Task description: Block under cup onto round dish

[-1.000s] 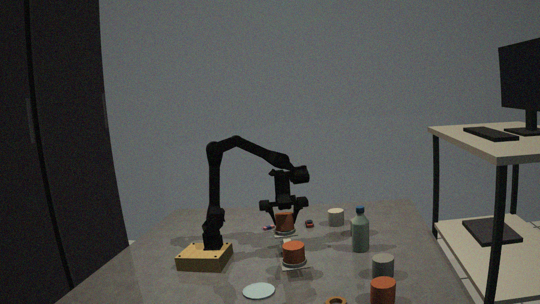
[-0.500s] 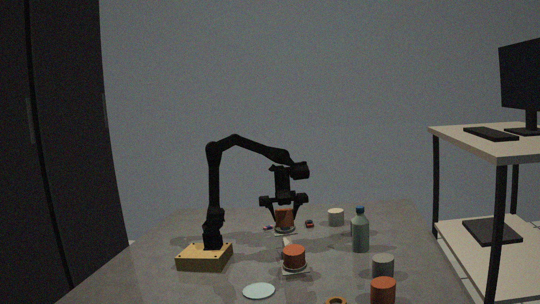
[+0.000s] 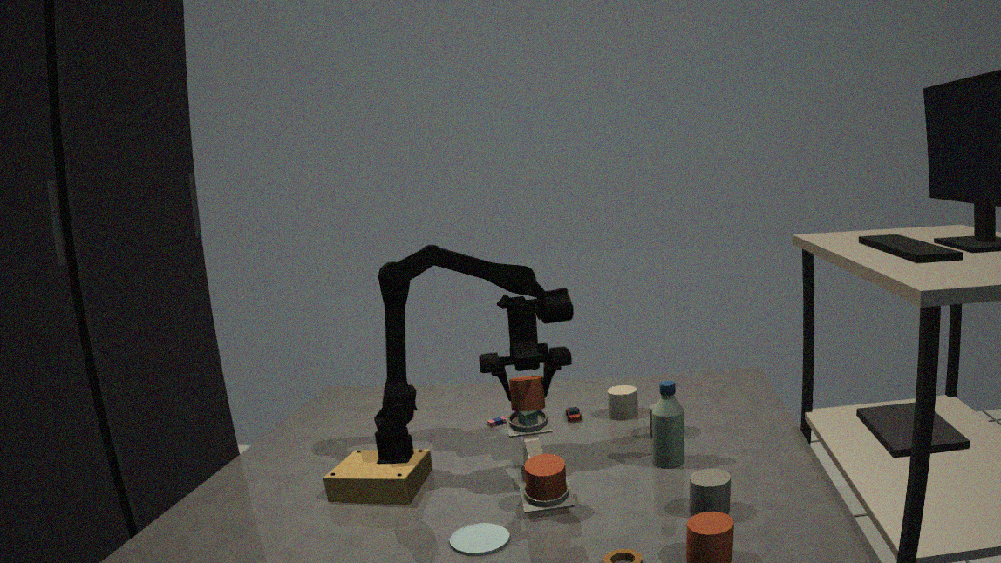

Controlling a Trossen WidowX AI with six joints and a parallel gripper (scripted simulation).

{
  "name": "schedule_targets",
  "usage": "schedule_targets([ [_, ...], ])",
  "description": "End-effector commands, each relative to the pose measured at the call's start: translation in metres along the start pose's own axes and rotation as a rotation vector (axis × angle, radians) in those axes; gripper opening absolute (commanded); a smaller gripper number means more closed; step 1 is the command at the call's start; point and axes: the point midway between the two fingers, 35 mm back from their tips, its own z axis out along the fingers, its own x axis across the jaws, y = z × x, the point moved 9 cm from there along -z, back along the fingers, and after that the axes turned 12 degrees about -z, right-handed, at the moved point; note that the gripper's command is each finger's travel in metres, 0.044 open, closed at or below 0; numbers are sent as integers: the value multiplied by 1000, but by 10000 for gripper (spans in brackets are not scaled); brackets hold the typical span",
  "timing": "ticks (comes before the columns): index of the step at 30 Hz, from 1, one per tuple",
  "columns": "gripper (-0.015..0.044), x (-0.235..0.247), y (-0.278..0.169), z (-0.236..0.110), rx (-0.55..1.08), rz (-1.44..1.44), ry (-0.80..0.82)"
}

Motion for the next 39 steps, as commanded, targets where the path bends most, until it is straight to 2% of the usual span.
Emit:
schedule_targets([
  [1,0,1,-1,-12,2,-9,20],
  [34,0,-7,-1,-54,2,-9,19],
  [39,0,-7,-1,-48,0,-2,5],
])
